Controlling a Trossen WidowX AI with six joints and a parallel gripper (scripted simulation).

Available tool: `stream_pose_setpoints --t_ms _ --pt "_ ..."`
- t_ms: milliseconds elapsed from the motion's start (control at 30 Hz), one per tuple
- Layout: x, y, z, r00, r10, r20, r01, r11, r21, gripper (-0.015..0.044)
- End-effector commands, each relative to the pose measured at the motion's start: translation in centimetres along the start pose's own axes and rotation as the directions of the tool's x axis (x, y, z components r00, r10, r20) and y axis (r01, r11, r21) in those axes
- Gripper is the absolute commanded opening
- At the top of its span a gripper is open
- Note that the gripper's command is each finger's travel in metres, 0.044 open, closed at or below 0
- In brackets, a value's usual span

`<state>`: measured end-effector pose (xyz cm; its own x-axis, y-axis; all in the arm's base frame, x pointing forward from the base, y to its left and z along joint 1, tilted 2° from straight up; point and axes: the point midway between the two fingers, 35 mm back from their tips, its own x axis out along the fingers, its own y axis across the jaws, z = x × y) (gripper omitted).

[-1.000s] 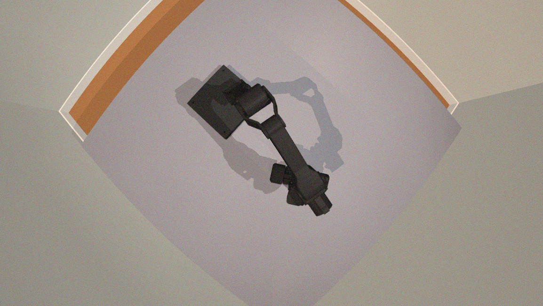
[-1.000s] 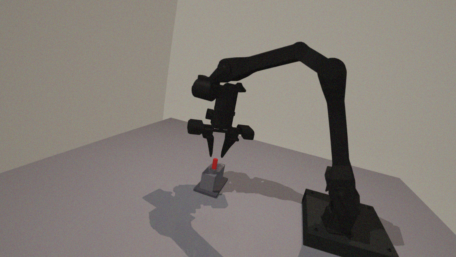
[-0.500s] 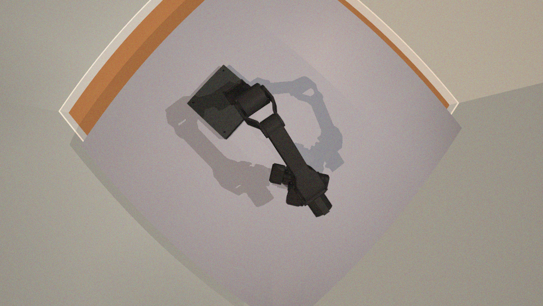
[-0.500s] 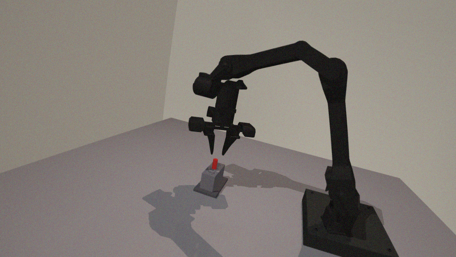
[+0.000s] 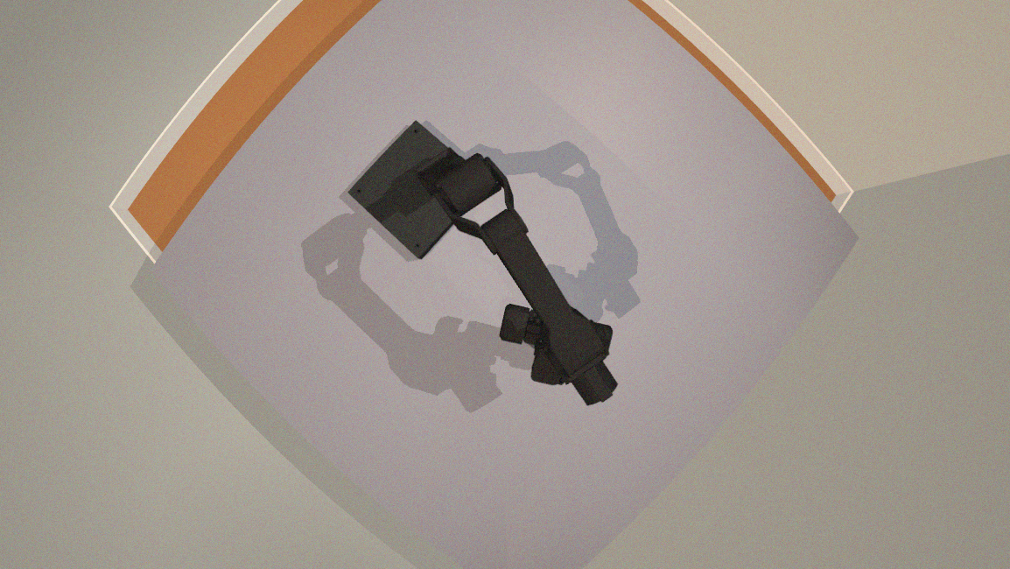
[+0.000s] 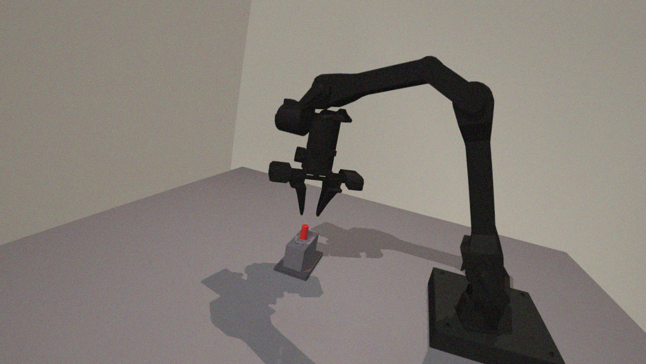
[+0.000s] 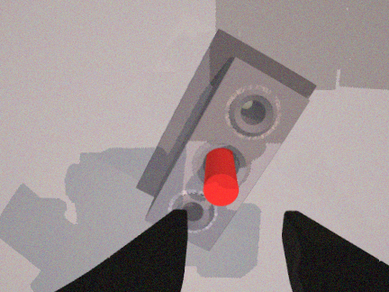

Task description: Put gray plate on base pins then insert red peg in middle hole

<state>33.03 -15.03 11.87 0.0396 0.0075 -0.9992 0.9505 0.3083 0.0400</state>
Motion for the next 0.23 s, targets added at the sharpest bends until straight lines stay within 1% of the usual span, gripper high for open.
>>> stream_pose_setpoints --t_ms 0,200 --pt "-0.37 -0.01 0.01 1.0 0.004 -0.002 -0.004 1.0 -0.005 0.015" --pt "-0.7 -0.1 0.03 1.0 0.004 -0.002 -0.004 1.0 -0.005 0.015"
